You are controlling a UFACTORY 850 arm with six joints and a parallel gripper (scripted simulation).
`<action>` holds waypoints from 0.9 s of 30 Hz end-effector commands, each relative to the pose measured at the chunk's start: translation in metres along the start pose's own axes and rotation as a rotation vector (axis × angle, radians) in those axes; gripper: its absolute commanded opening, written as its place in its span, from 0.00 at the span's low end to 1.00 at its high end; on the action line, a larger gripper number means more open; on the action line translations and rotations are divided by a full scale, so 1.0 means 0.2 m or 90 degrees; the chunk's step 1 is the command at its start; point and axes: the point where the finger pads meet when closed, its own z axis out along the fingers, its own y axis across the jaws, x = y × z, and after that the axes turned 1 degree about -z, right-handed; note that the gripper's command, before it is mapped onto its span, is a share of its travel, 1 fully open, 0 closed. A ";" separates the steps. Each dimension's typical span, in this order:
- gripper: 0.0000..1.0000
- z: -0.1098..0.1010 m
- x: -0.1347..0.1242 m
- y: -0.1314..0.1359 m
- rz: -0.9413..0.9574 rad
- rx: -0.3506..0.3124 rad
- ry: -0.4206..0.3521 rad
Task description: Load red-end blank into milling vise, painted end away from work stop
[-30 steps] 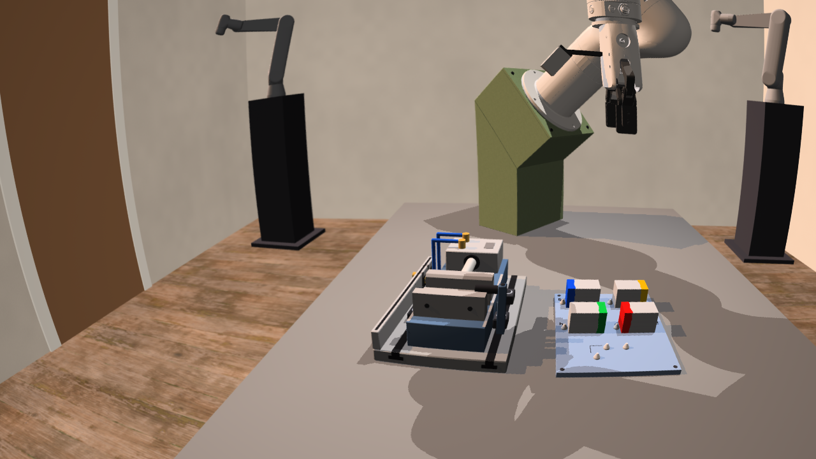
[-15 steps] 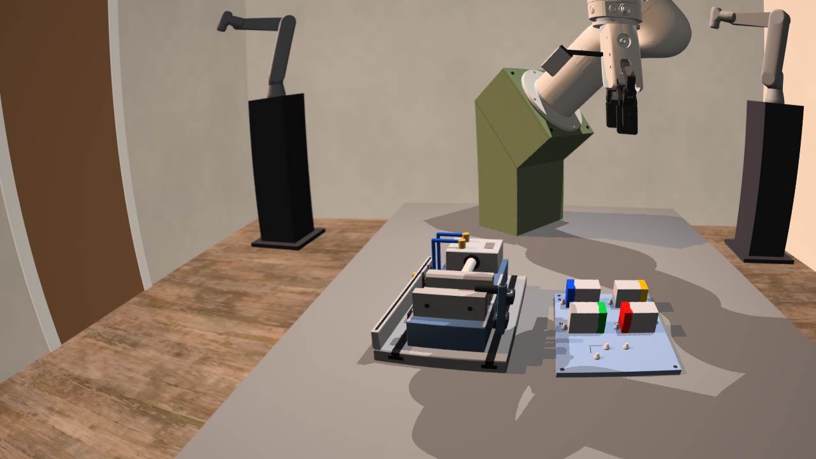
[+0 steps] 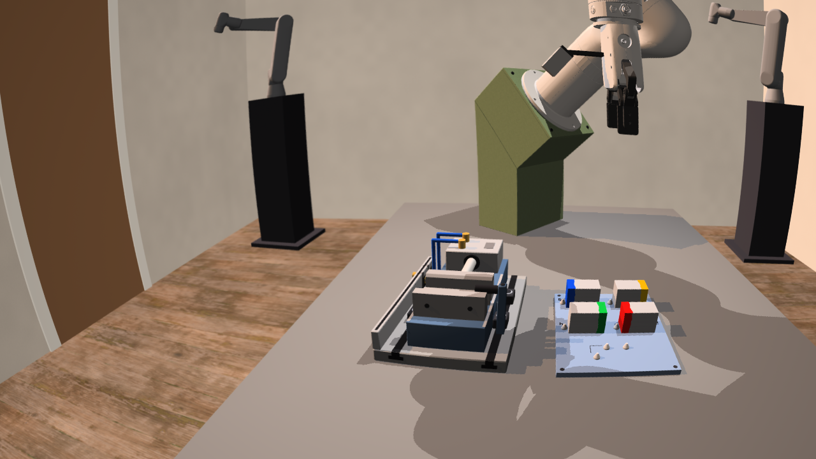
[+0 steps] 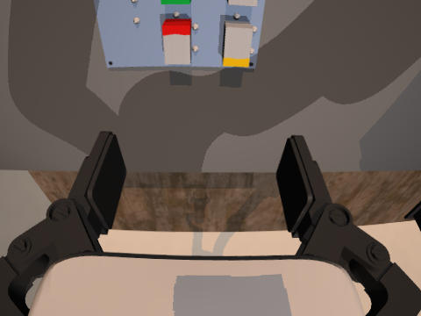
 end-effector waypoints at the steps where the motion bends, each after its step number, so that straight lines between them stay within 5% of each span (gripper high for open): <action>1: 1.00 0.00 0.00 0.00 0.000 0.001 0.000; 6: 1.00 0.00 0.00 0.00 0.000 0.001 0.000; 16: 1.00 0.00 0.30 -0.02 0.000 0.001 0.000; 23: 1.00 0.00 0.30 -0.02 0.000 0.001 0.000; 27: 1.00 0.00 0.41 -0.03 0.000 0.001 0.000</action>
